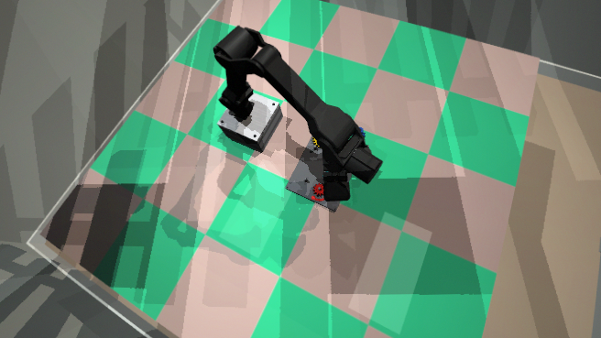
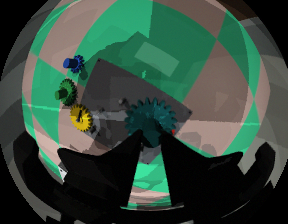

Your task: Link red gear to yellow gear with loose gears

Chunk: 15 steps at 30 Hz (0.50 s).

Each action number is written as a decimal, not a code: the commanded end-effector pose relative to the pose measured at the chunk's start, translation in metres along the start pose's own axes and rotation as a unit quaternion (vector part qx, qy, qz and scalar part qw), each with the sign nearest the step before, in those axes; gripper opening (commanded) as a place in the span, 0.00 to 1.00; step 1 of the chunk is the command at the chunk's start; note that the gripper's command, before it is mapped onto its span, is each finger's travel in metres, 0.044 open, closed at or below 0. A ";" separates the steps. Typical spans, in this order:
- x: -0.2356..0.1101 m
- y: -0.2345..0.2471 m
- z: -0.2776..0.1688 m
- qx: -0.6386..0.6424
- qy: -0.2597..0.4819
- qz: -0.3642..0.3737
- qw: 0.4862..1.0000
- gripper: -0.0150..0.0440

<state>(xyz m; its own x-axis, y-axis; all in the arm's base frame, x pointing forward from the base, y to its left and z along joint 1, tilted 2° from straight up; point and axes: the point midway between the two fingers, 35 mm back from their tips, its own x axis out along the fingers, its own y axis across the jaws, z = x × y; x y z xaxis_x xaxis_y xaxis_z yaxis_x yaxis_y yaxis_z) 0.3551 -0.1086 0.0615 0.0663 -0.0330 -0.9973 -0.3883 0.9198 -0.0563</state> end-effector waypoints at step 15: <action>0.009 0.001 0.000 -0.042 0.001 0.004 0.999 0.25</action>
<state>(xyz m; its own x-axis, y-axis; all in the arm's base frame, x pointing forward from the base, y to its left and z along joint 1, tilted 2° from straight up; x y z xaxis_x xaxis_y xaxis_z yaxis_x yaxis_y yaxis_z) 0.3561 -0.1087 0.0589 0.0707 -0.0342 -0.9969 -0.4352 0.8982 -0.0617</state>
